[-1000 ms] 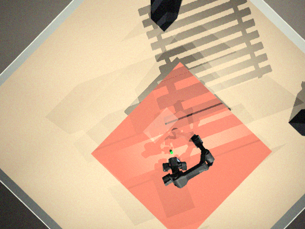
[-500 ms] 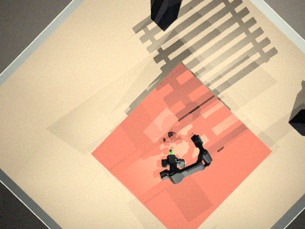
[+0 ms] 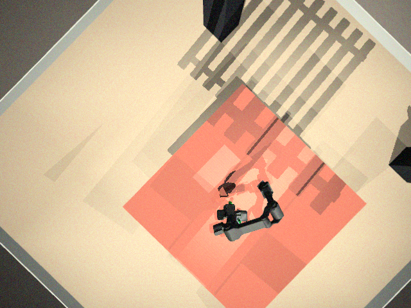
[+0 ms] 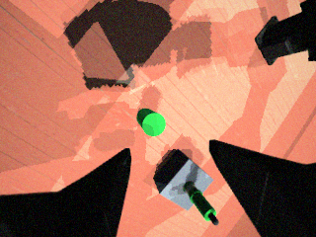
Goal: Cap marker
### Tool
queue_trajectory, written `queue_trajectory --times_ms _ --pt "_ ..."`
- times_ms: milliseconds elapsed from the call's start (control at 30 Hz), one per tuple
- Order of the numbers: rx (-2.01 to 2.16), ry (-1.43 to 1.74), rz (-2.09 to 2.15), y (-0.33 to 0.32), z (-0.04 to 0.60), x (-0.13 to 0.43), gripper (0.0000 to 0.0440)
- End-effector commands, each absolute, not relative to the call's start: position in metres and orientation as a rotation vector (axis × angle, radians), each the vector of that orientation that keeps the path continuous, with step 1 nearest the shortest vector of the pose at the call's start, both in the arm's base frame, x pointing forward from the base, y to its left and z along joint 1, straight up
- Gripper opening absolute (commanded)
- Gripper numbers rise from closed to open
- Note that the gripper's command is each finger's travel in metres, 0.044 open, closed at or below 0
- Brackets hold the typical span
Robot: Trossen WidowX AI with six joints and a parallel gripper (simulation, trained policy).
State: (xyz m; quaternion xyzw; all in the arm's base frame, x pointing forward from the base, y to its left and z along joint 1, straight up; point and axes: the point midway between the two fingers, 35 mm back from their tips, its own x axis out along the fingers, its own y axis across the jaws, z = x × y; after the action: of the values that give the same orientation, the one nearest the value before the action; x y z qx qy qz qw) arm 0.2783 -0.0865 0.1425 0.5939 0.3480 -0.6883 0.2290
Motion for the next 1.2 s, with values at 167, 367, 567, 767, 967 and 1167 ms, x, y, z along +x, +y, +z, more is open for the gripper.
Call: queue_trajectory --times_ms 167,367,567,767,967,1167 --pt "1.632 0.991 -1.905 -0.089 0.123 0.275 0.0307" --pt "1.622 1.012 -1.903 -0.09 0.108 0.273 0.03" --pt "1.606 1.033 -1.891 -0.091 0.091 0.272 0.0287" --pt "1.581 1.05 -1.877 -0.092 0.076 0.269 0.0275" --pt "1.554 1.055 -1.86 -0.092 0.065 0.268 0.0259" --pt "1.537 1.043 -1.836 -0.093 0.063 0.267 0.0175"
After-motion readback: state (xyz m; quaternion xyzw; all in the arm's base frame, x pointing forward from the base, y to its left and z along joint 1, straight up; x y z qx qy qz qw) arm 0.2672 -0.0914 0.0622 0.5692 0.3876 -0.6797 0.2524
